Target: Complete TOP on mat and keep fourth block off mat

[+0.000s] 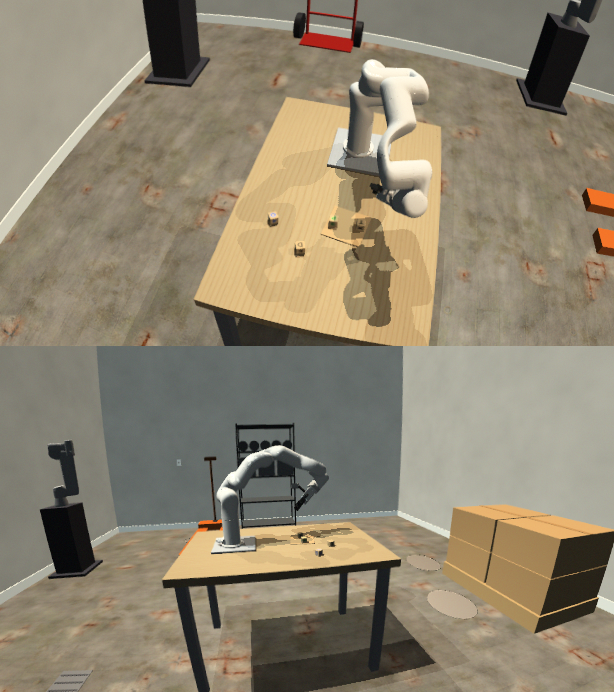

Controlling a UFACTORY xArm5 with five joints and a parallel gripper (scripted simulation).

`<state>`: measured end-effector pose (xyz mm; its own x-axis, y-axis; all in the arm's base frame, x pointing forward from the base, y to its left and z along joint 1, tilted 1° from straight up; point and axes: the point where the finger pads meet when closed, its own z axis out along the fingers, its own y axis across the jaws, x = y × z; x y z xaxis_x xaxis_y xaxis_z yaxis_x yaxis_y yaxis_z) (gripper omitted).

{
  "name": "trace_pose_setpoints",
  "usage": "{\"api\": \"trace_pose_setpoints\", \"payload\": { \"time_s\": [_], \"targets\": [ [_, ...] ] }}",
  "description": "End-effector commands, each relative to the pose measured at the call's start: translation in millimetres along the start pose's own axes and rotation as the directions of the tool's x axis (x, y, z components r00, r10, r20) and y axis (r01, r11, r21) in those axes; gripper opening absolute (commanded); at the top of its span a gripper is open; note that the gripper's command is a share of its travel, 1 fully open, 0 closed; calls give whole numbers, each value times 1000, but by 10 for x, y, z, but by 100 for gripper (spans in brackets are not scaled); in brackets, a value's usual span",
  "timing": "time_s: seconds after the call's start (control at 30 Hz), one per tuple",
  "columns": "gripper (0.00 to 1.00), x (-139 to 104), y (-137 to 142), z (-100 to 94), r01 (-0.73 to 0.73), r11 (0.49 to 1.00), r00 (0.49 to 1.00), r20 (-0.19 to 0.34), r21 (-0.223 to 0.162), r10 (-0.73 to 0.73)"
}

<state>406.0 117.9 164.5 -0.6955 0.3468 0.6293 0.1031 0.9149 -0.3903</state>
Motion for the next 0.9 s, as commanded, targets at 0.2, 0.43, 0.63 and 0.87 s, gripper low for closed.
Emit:
{"api": "trace_pose_setpoints", "payload": {
  "time_s": [0.2, 0.43, 0.63, 0.87],
  "targets": [
    [100, -52, -91, -21, 45, 999, 998, -46, 4, -45],
    [100, -52, -91, -21, 45, 999, 998, -46, 4, -45],
    [100, -52, -91, -21, 45, 999, 998, -46, 4, -45],
    [100, -52, -91, -21, 45, 999, 998, -46, 4, -45]
  ]
}}
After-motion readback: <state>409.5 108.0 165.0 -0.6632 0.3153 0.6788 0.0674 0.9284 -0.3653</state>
